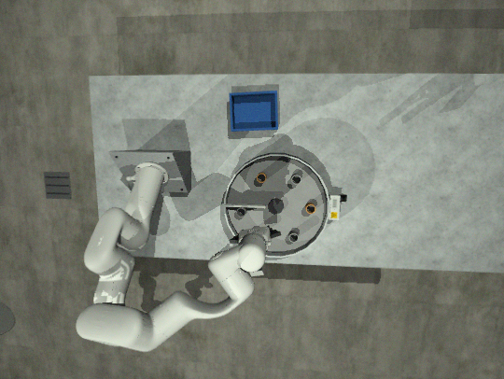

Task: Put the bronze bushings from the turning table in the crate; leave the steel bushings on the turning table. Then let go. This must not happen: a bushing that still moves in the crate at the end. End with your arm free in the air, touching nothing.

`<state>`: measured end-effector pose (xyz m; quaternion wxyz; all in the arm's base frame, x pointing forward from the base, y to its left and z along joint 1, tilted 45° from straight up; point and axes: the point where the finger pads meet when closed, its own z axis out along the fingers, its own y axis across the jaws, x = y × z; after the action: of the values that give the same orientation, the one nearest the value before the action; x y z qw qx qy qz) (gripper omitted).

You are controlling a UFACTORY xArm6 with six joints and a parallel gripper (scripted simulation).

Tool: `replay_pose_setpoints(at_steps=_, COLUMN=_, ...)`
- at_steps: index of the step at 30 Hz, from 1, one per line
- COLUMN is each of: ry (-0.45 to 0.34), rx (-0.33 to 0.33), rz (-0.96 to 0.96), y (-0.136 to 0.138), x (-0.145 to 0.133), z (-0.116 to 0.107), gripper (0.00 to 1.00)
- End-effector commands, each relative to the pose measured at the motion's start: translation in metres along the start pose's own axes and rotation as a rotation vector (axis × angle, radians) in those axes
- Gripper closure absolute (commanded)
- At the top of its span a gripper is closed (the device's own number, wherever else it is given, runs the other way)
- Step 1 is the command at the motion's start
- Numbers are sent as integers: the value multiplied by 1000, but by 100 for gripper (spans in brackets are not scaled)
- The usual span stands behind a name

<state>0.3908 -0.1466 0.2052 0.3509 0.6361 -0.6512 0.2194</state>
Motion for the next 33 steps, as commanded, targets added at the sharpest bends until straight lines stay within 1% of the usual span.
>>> replay_pose_setpoints(at_steps=1, ry=-36, rx=30, rz=120, y=36, x=-17, z=8, gripper=0)
replay_pose_setpoints(at_steps=3, ry=-37, rx=30, rz=124, y=37, x=-18, z=9, gripper=0)
replay_pose_setpoints(at_steps=5, ry=-51, rx=30, rz=164, y=49, x=-24, z=13, gripper=0)
replay_pose_setpoints(at_steps=8, ry=-59, rx=29, rz=189, y=57, x=-29, z=16, gripper=0)
replay_pose_setpoints(at_steps=25, ry=-60, rx=29, rz=191, y=57, x=-29, z=16, gripper=0)
replay_pose_setpoints(at_steps=26, ry=-60, rx=29, rz=191, y=57, x=-29, z=16, gripper=88)
replay_pose_setpoints(at_steps=33, ry=-60, rx=29, rz=191, y=57, x=-29, z=16, gripper=88)
